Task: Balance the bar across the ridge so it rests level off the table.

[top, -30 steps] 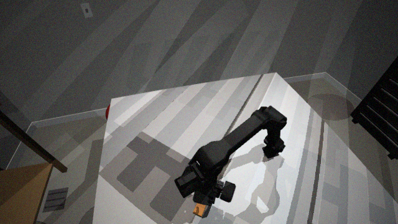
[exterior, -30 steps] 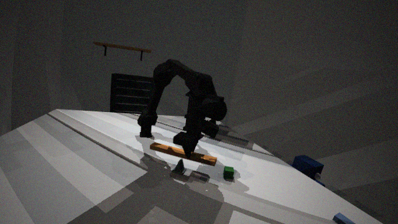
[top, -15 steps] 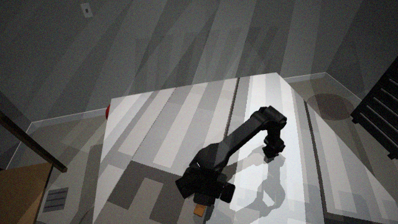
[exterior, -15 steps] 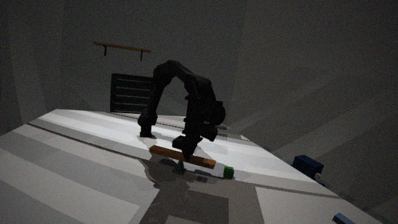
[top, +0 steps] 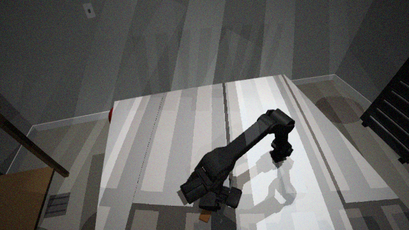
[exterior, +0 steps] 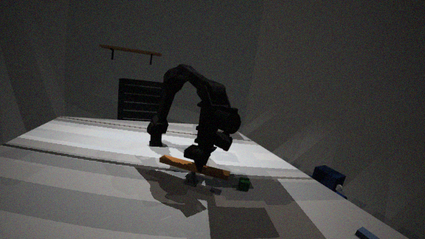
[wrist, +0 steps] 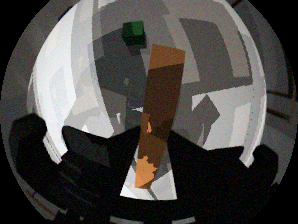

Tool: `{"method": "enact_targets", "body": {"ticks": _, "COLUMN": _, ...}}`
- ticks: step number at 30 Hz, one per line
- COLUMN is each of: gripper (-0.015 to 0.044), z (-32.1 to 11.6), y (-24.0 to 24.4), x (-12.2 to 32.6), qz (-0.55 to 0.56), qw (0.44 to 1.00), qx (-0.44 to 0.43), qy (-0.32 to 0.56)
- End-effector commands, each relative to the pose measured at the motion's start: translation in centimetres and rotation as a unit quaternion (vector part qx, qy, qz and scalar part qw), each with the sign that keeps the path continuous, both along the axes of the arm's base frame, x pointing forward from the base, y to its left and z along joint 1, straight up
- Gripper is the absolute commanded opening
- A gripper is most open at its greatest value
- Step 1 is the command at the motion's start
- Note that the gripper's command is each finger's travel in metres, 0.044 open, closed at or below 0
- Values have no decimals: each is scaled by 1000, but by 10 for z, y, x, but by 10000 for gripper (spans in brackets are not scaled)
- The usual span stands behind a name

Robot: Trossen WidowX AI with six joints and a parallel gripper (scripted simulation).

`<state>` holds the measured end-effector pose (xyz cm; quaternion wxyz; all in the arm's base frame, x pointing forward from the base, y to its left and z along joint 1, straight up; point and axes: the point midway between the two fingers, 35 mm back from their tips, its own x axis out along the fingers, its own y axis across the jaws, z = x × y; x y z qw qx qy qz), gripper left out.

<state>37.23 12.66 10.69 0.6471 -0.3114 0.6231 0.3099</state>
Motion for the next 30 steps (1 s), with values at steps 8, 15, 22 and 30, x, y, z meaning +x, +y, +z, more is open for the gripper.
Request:
{"method": "enact_targets", "body": {"ticks": 8, "gripper": 0, "z": -1, "y": -1, "x": 0, "qz": 0, "qw": 1000, "qx": -1, "qy": 0}}
{"method": "enact_targets", "body": {"ticks": 15, "gripper": 0, "z": -2, "y": -1, "x": 0, "qz": 0, "qw": 1000, "qx": -1, "qy": 0}}
{"method": "enact_targets", "body": {"ticks": 22, "gripper": 0, "z": -2, "y": -1, "x": 0, "qz": 0, "qw": 1000, "qx": -1, "qy": 0}}
{"method": "enact_targets", "body": {"ticks": 30, "gripper": 0, "z": -3, "y": -1, "x": 0, "qz": 0, "qw": 1000, "qx": -1, "qy": 0}}
